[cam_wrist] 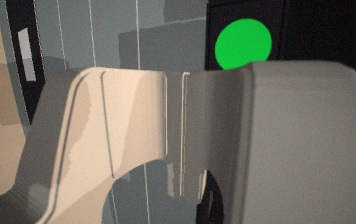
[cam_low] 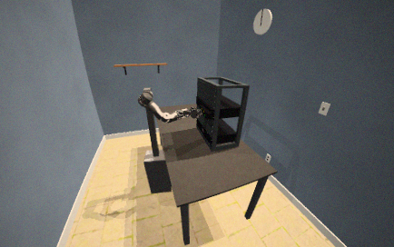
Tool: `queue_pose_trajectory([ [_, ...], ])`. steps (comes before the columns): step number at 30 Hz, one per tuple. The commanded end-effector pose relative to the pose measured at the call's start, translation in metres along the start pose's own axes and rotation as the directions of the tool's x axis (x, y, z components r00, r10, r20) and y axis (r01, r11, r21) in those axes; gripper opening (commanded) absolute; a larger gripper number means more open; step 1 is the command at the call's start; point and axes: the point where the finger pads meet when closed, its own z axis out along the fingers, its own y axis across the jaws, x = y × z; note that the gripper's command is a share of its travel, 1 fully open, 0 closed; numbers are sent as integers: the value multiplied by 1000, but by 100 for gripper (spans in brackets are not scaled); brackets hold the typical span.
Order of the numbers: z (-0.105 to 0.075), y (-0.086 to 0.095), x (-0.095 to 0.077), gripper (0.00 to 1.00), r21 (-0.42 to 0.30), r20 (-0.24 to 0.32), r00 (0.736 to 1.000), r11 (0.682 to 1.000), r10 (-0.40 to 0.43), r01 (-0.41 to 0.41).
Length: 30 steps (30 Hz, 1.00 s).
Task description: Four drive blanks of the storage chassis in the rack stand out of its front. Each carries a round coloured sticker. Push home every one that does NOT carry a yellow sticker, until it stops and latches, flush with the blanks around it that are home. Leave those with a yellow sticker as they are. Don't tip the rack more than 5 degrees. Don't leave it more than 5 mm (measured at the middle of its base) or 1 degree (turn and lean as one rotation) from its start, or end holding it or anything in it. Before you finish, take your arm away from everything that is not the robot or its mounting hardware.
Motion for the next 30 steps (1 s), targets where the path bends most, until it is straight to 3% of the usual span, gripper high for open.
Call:
queue_pose_trajectory([
  [1, 4, 20, 3, 0, -56, -12, 1000, 998, 1, -2],
  [30, 7, 19, 3, 0, -56, -12, 1000, 998, 1, -2],
])
